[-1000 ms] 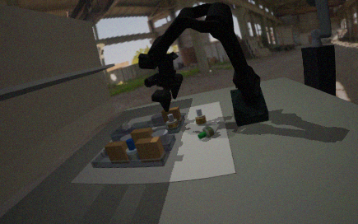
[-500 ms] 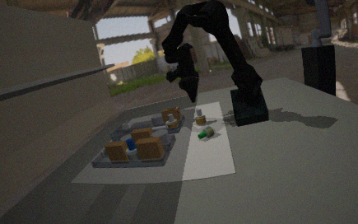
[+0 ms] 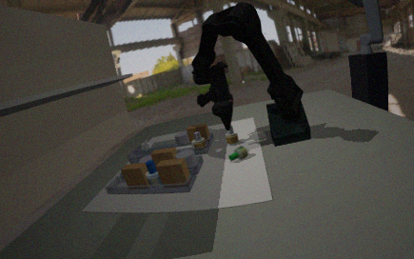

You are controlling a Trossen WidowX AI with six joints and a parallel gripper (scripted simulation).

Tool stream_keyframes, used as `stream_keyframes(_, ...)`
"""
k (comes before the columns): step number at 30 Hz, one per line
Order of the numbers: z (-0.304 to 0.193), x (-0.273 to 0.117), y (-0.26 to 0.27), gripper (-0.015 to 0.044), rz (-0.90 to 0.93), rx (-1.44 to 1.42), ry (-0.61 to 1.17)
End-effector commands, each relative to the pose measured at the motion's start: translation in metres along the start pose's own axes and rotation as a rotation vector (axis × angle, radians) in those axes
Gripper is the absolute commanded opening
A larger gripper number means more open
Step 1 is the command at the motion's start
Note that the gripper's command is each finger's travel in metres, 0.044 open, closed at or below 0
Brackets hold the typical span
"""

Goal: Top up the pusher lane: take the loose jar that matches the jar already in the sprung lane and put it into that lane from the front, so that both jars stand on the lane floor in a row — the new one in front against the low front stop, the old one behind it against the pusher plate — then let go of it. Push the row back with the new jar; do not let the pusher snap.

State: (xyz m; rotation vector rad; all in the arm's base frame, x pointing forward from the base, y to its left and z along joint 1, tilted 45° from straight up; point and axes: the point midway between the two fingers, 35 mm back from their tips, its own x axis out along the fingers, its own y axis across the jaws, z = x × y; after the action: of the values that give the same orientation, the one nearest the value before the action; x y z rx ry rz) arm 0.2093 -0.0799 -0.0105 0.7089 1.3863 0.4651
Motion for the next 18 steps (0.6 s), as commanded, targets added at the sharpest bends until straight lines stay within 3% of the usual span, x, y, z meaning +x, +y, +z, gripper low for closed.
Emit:
stream_keyframes(1,-0.002,0.013,0.001,0.0440,0.008,0.007,0.004)
stream_keyframes(18,-0.001,0.036,0.001,0.0440,0.008,0.007,0.004)
